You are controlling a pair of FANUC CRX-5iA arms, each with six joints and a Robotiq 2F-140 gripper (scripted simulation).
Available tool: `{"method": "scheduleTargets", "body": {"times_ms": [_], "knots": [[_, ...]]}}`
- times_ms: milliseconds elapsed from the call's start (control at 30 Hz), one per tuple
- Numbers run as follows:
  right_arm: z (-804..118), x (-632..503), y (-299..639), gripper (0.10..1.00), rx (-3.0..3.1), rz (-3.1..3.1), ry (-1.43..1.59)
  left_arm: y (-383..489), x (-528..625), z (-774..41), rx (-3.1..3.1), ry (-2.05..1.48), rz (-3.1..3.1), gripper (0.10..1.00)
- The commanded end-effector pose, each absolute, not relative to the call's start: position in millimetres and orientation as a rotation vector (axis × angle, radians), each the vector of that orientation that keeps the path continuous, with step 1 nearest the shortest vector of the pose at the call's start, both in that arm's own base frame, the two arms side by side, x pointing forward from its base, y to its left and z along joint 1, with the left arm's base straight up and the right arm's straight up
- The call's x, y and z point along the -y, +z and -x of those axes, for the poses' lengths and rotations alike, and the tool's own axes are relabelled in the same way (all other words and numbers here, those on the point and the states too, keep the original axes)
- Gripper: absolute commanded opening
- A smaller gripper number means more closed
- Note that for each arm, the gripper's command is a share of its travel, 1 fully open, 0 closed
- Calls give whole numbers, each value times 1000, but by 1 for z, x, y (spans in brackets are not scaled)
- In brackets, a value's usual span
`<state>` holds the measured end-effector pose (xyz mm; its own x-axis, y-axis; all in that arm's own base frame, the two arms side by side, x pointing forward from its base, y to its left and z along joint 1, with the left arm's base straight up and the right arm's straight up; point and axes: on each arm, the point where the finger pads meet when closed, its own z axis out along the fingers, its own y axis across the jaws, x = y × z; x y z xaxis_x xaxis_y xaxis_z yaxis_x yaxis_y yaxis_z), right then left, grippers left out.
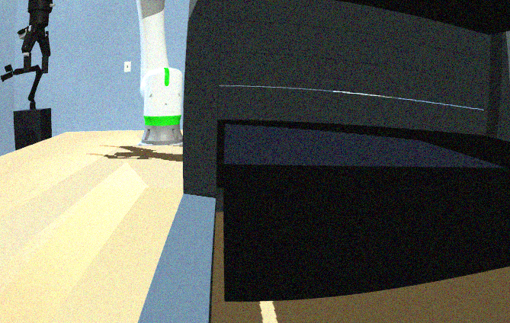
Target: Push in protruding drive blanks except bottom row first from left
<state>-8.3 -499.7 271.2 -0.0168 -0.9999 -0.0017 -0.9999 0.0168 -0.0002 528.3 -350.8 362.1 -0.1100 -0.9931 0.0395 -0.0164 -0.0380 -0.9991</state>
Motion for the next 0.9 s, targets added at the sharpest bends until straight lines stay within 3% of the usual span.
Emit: {"method": "scheduleTargets", "body": {"times_ms": [0,867], "knots": [[8,500,272,1000,-2240,2203,0,363,348,-527,-1289,-1308,1174,1000],[8,500,272,1000,-2240,2203,0,362,345,-526,-1299,-1299,1149,1000]]}}
